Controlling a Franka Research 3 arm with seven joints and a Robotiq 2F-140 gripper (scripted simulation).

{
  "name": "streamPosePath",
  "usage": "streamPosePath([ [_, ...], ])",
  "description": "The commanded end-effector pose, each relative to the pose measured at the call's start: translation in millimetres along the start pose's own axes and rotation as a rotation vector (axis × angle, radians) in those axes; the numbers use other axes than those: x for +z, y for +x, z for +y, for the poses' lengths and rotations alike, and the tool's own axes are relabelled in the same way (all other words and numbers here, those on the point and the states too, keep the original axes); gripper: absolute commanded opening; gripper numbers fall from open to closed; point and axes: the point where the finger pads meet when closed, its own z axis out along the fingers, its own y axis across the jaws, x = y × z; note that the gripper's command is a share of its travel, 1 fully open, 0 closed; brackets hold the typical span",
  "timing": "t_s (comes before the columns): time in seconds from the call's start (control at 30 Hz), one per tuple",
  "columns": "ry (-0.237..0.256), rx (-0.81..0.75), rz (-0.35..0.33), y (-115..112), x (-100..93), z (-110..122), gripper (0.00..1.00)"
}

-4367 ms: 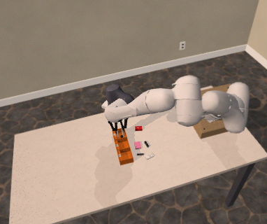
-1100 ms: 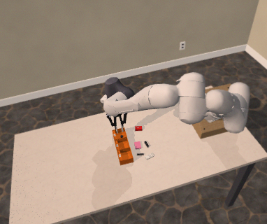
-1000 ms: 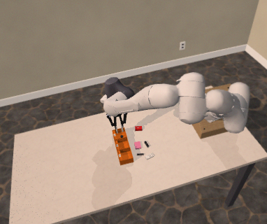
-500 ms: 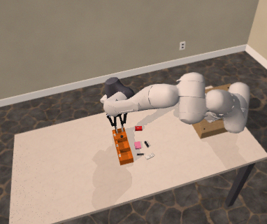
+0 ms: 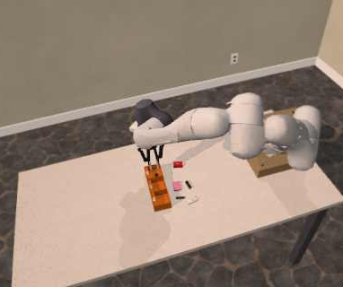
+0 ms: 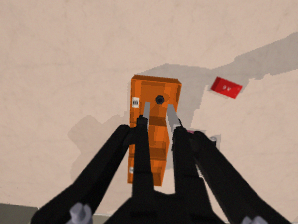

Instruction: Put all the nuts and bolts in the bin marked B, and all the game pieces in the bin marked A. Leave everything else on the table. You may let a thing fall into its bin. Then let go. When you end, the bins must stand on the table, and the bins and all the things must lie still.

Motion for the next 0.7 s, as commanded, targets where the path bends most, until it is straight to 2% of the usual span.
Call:
streamPosePath([
  [0.0, -0.001, 0.001, 0.003, 1, -1.3, 1, 0.19],
  [0.03, -0.001, 0.051, 0.003, -6, -1.3, 6, 0.25],
  [0.13, -0.001, 0.189, 0.002, -26, -1.3, 20, 0.25],
  [0.2, -0.001, 0.189, 0.002, -26, -1.3, 20, 0.25],
  [0.67, -0.023, 0.426, -0.017, -123, -1.3, 85, 0.25],
])
